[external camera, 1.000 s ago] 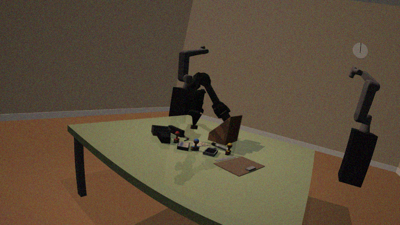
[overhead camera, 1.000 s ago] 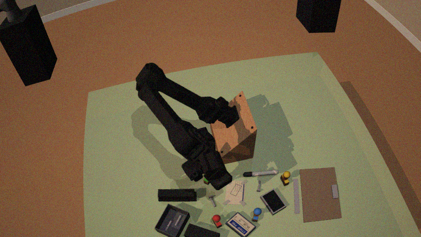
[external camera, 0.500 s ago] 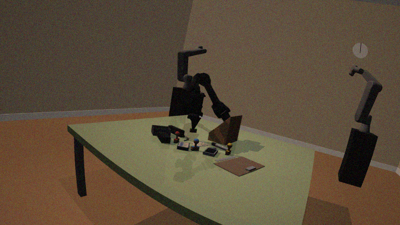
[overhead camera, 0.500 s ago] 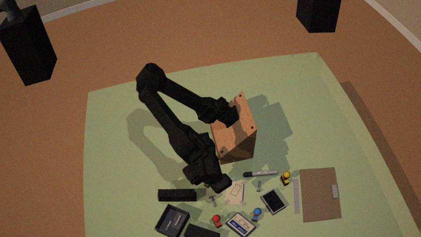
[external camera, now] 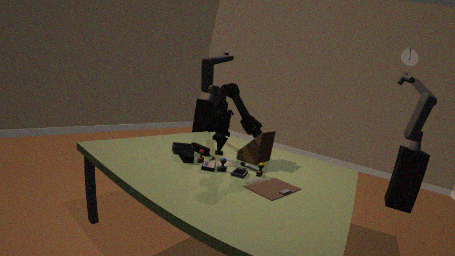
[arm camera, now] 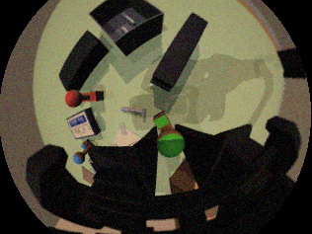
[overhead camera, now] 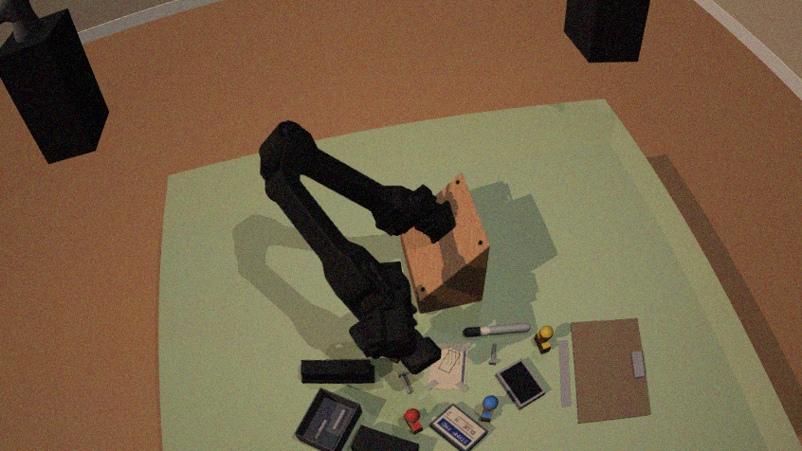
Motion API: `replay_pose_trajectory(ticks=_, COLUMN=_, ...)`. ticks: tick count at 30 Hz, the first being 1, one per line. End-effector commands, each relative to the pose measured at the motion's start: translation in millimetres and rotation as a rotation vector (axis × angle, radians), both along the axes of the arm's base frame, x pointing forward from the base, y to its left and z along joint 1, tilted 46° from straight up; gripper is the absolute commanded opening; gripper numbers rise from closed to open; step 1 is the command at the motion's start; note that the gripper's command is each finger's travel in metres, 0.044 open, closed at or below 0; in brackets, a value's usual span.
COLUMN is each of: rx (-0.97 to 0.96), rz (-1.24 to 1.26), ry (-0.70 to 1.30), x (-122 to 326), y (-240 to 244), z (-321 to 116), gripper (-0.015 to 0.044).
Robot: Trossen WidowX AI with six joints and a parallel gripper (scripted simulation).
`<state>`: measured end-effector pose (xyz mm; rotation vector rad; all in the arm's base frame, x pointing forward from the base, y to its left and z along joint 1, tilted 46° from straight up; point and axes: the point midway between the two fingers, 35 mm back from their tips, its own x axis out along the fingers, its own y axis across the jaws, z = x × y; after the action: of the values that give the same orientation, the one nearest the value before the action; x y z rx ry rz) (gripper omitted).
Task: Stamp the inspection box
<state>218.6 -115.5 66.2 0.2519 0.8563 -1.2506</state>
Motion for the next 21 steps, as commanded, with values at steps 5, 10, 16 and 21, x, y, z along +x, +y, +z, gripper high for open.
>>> replay_pose_trajectory(ticks=5, rx=-0.003, rz=0.003, ry=0.01, x=-2.9, y=-10.5, z=-10.8, gripper=0.0)
replay_pose_trajectory(ticks=10, rx=-0.005, rz=0.003, ry=0.01, x=-3.6, y=-14.7, z=-13.9, gripper=0.0)
replay_pose_trajectory(ticks=16, rx=-0.009, rz=-0.001, ry=0.002, x=-1.9, y=-13.8, z=-10.7, gripper=0.0079)
replay_pose_trajectory(ticks=21, rx=-0.009, rz=-0.001, ry=0.002, x=-1.9, y=-13.8, z=-10.7, gripper=0.021)
